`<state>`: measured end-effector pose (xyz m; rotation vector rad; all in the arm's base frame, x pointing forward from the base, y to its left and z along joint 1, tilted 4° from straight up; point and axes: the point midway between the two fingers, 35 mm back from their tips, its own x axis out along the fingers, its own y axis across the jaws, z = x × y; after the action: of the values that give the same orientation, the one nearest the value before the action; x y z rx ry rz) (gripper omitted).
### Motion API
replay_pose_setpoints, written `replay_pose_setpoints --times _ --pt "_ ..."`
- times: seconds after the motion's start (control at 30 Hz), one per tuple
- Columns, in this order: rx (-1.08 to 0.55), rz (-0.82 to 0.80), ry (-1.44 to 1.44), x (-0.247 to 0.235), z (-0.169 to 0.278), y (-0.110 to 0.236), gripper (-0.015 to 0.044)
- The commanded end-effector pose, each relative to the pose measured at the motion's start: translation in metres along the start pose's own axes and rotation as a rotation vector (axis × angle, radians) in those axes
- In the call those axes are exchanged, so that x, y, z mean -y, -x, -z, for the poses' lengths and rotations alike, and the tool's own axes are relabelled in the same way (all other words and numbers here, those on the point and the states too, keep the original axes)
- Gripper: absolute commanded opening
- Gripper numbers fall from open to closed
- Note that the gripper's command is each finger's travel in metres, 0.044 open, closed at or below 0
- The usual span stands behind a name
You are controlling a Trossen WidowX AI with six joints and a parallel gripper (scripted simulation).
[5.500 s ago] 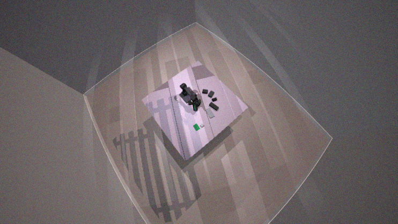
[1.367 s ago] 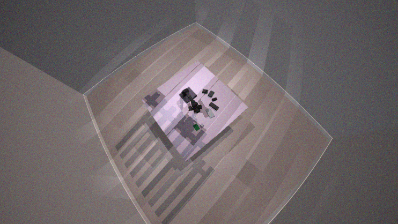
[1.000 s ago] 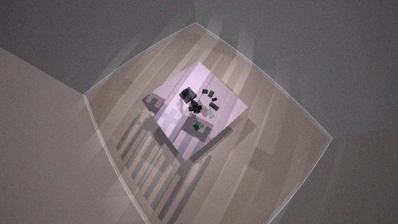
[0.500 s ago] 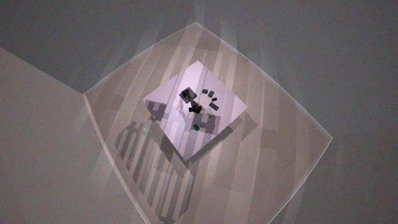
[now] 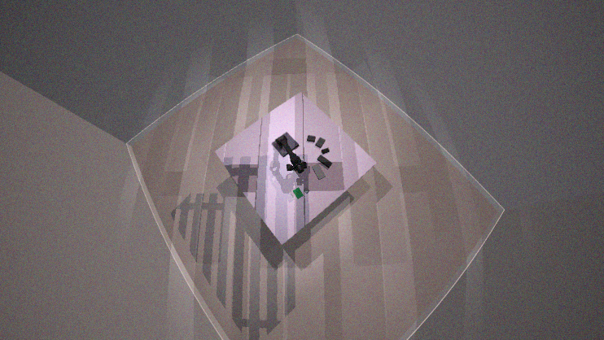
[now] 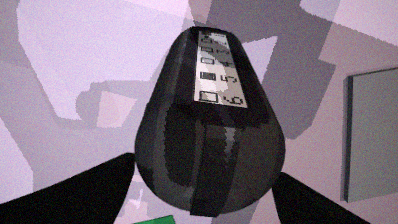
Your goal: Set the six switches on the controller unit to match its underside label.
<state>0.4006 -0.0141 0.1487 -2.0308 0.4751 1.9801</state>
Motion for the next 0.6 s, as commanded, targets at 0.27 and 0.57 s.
replay_pose_setpoints --times 0.27,0.57 --pt "-0.018 -0.009 0.003 -0.001 0.011 -0.008 0.0335" --pt "-0.019 -0.009 0.003 -0.001 0.017 -0.010 0.0335"
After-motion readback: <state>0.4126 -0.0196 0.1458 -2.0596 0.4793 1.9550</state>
